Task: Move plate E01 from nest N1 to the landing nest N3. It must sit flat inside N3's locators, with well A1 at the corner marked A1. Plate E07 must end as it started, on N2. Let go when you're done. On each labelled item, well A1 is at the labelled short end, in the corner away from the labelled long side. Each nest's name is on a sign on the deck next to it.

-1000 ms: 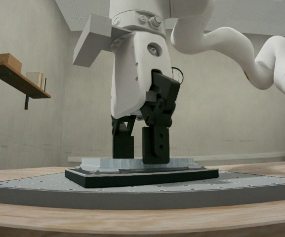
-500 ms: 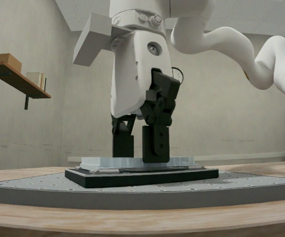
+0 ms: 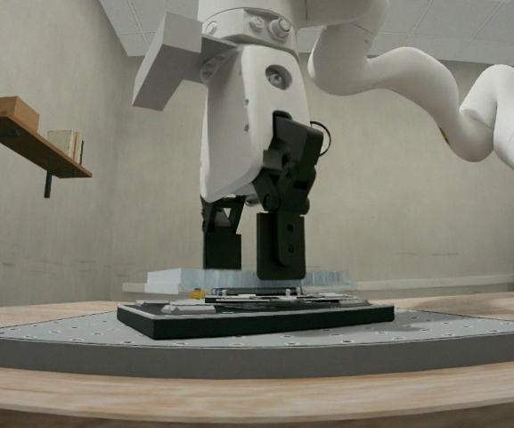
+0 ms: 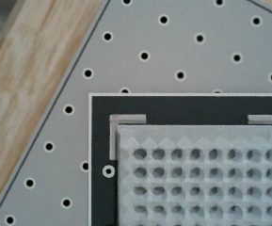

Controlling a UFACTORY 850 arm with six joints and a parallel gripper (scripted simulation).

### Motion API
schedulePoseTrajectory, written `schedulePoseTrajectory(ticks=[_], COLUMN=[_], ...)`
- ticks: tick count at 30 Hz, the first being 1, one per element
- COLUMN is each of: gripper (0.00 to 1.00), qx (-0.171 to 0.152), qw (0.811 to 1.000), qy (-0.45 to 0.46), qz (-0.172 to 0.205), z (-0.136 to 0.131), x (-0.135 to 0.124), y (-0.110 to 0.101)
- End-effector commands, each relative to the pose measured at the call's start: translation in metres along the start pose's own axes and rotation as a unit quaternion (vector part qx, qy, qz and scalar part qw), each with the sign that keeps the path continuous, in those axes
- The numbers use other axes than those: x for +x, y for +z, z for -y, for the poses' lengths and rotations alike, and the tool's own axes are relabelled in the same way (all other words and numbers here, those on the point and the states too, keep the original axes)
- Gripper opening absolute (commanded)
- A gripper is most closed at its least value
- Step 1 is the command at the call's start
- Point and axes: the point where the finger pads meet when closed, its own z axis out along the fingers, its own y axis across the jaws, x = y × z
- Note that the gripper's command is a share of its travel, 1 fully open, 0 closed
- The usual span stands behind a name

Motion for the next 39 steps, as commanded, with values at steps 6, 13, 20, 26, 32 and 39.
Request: schedulePoseTrajectory(ticks=[6,13,20,26,32,39], gripper=[0.0,0.0,0.0,0.0,0.0,0.0], qx=[0.0,0.0,0.0,0.0,0.0,0.0], qw=[1.0,1.0,1.0,1.0,1.0,1.0], qy=[0.0,0.0,0.0,0.0,0.0,0.0], qz=[-0.001,-0.001,-0.001,-0.001,-0.001,-0.001], z=[0.0,0.0,0.0,0.0,0.0,0.0], x=[0.001,0.001,0.001,0.001,0.001,0.001], y=[-0.008,-0.011,-0.013,-0.023,-0.029,-0.041])
